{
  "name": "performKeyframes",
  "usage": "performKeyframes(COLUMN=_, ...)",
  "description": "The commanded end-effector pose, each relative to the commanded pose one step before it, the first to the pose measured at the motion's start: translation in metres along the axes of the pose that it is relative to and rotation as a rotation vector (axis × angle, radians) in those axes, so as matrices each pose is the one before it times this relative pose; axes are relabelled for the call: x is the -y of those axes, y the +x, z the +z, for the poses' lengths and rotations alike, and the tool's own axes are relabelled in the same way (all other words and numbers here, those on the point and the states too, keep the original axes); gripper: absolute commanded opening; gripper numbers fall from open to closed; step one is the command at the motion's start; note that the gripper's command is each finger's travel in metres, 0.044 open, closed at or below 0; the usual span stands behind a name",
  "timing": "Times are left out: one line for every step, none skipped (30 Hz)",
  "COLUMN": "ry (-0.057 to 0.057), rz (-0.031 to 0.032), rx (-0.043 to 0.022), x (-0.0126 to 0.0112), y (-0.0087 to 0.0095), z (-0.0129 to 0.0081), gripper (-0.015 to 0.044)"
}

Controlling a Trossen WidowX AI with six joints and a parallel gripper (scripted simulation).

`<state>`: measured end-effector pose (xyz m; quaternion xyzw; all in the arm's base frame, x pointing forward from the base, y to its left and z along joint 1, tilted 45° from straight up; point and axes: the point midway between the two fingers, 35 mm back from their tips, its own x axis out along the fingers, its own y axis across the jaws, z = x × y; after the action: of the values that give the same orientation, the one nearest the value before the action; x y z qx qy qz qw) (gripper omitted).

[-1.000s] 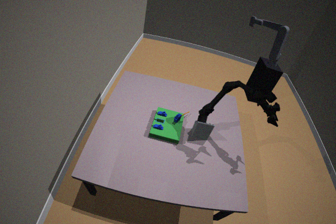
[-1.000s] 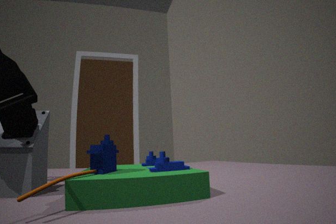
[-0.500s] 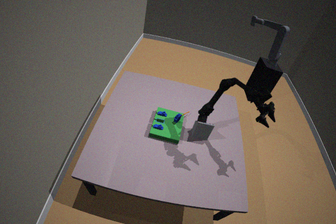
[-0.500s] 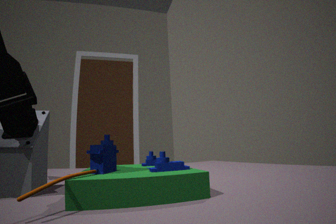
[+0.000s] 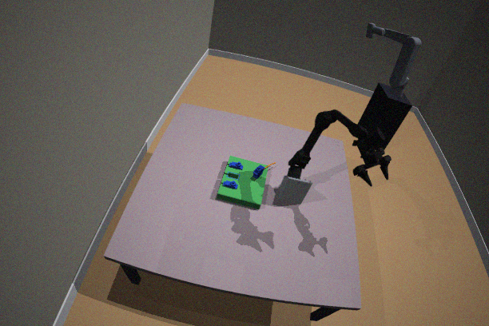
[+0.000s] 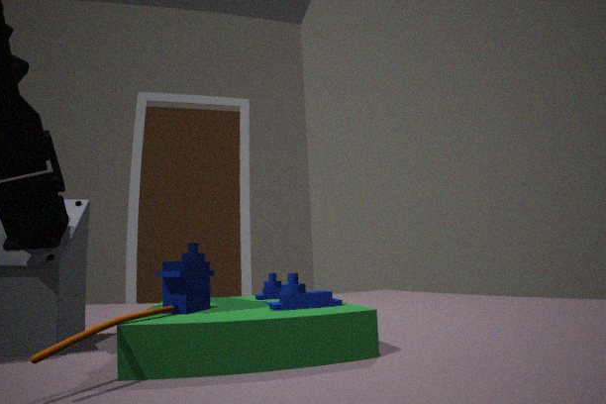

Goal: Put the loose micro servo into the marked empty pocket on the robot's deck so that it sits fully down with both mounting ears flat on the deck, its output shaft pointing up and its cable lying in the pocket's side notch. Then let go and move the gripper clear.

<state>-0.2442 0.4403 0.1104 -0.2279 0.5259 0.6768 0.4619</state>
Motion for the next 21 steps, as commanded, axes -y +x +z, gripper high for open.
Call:
performKeyframes(ry=0.1041, rz=-0.06032, rx=0.01998, x=0.02944, y=-0.00905, z=0.00767, gripper=0.044)
performKeyframes(ry=0.0303, rz=-0.0158, rx=0.00576, x=0.00789, y=-0.00184, z=0.00299, gripper=0.044)
performKeyframes(ry=0.0306, rz=-0.0156, rx=0.00607, x=0.00777, y=-0.00181, z=0.00313, gripper=0.044)
performKeyframes(ry=0.0306, rz=-0.01549, rx=0.00619, x=0.00772, y=-0.00175, z=0.00323, gripper=0.044)
performKeyframes(ry=0.0307, rz=-0.01519, rx=0.00551, x=0.00748, y=-0.00162, z=0.00295, gripper=0.044)
performKeyframes(ry=0.0307, rz=-0.01509, rx=0.00564, x=0.00743, y=-0.00156, z=0.00305, gripper=0.044)
performKeyframes(ry=0.0305, rz=-0.01504, rx=0.00567, x=0.00756, y=-0.00167, z=0.00319, gripper=0.044)
performKeyframes(ry=0.0085, rz=-0.01399, rx=0.00748, x=0.00663, y=-0.00181, z=0.0032, gripper=0.044)
performKeyframes(ry=0.0185, rz=-0.00896, rx=0.00357, x=0.00441, y=-0.00075, z=0.00204, gripper=0.044)
performKeyframes(ry=0.0236, rz=-0.0114, rx=0.00463, x=0.00561, y=-0.00094, z=0.00264, gripper=0.044)
performKeyframes(ry=0.0284, rz=-0.0136, rx=0.00565, x=0.00669, y=-0.00109, z=0.00322, gripper=0.044)
performKeyframes(ry=0.0307, rz=-0.0146, rx=0.00621, x=0.00718, y=-0.00113, z=0.00357, gripper=0.044)
performKeyframes(ry=0.031, rz=-0.01466, rx=0.0064, x=0.00719, y=-0.00109, z=0.0037, gripper=0.044)
performKeyframes(ry=0.031, rz=-0.01452, rx=0.00652, x=0.00713, y=-0.00104, z=0.0038, gripper=0.044)
performKeyframes(ry=0.031, rz=-0.01445, rx=0.00662, x=0.00705, y=-0.00097, z=0.00388, gripper=0.044)
performKeyframes(ry=0.031, rz=-0.01434, rx=0.00672, x=0.00698, y=-0.00091, z=0.00397, gripper=0.044)
performKeyframes(ry=0.031, rz=-0.01423, rx=0.00683, x=0.00691, y=-0.00086, z=0.00405, gripper=0.044)
performKeyframes(ry=0.031, rz=-0.01413, rx=0.00693, x=0.00683, y=-0.0008, z=0.00414, gripper=0.044)
performKeyframes(ry=0.031, rz=-0.01403, rx=0.00703, x=0.00676, y=-0.00074, z=0.00422, gripper=0.044)
performKeyframes(ry=0.031, rz=-0.01392, rx=0.00713, x=0.00668, y=-0.00069, z=0.0043, gripper=0.044)
performKeyframes(ry=0.031, rz=-0.01382, rx=0.00722, x=0.0066, y=-0.00063, z=0.00438, gripper=0.044)
